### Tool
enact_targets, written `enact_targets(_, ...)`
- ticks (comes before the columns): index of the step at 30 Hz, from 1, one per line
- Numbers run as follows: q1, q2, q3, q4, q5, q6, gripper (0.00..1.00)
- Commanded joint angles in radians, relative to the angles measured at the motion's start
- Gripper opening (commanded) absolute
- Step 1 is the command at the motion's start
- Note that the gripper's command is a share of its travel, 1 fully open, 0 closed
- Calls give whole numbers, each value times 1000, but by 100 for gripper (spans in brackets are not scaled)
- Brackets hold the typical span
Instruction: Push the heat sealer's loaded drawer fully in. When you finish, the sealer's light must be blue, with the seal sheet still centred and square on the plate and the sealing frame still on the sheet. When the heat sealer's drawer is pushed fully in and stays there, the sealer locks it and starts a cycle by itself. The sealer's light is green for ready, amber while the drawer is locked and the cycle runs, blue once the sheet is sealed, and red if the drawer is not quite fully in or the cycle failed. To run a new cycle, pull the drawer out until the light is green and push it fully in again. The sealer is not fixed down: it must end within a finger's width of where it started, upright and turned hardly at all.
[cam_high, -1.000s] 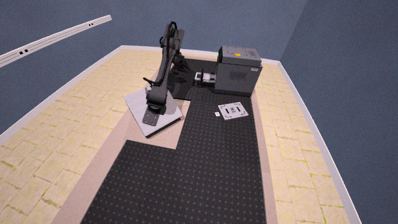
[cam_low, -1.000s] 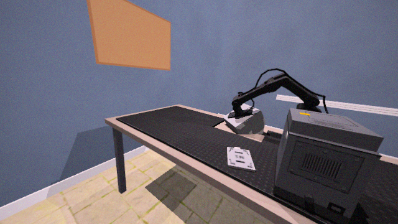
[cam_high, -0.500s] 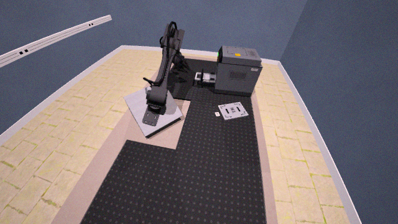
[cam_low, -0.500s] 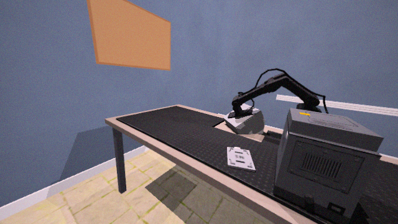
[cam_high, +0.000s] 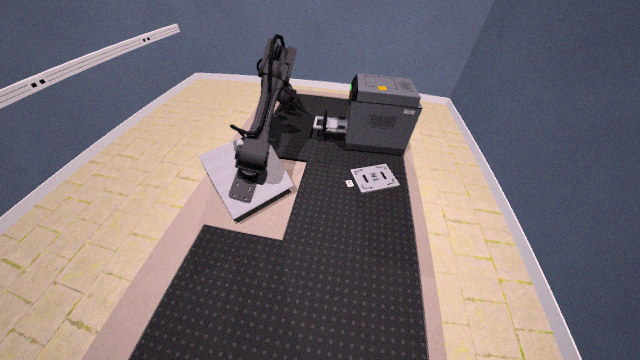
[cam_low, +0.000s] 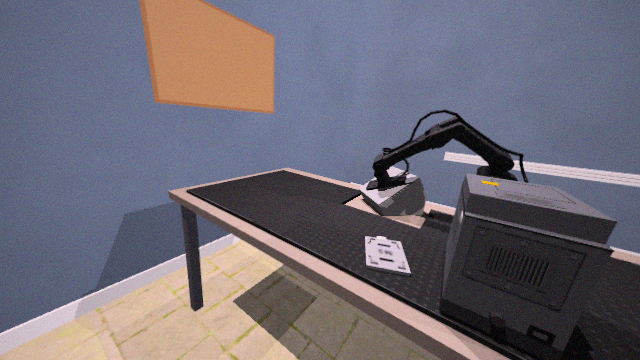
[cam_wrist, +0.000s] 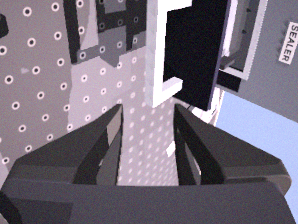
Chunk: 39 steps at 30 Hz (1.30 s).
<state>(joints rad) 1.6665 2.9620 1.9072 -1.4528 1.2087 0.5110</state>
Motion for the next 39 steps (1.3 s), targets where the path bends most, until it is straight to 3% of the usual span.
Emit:
enact_targets(1, 18, -8, 43, -11, 22, 13, 30)
enact_targets(39, -44, -48, -50, 118, 59, -76, 30)
